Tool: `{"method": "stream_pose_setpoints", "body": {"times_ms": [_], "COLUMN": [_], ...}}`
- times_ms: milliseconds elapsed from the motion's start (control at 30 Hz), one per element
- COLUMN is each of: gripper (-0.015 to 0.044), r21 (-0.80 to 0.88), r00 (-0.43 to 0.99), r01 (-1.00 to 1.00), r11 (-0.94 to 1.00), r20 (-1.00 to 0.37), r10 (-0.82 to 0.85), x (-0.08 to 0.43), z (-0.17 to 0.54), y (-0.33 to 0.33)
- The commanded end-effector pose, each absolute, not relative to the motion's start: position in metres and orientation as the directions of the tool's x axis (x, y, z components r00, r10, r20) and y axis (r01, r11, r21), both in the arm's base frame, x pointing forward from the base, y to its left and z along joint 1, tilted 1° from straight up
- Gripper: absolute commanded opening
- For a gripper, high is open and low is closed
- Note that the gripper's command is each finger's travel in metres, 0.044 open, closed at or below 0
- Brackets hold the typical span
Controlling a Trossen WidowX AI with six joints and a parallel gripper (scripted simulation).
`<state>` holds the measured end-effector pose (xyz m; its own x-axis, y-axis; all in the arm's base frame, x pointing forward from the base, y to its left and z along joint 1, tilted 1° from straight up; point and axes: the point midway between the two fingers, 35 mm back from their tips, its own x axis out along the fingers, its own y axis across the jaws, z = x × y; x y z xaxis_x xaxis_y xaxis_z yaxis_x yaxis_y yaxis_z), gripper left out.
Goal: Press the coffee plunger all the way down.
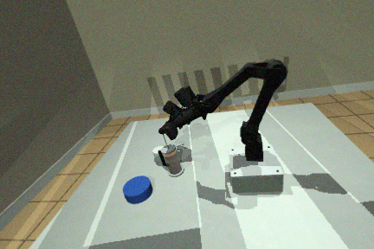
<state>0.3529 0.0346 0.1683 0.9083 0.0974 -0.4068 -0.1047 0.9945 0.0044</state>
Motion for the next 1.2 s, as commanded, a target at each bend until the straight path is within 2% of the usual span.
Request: {"method": "stream_pose_setpoints", "body": {"times_ms": [0, 1167], "gripper": [0.0117, 0.0117], "r21": [0.009, 0.009], "r00": [0.878, 0.879], "r01": [-0.102, -0.102], "r11": [0.995, 0.995], "r20": [-0.469, -0.468], "r10": [0.094, 0.094], "x": [0.349, 0.371], "z": [0.139, 0.103], "y": [0.034, 0.037]}}
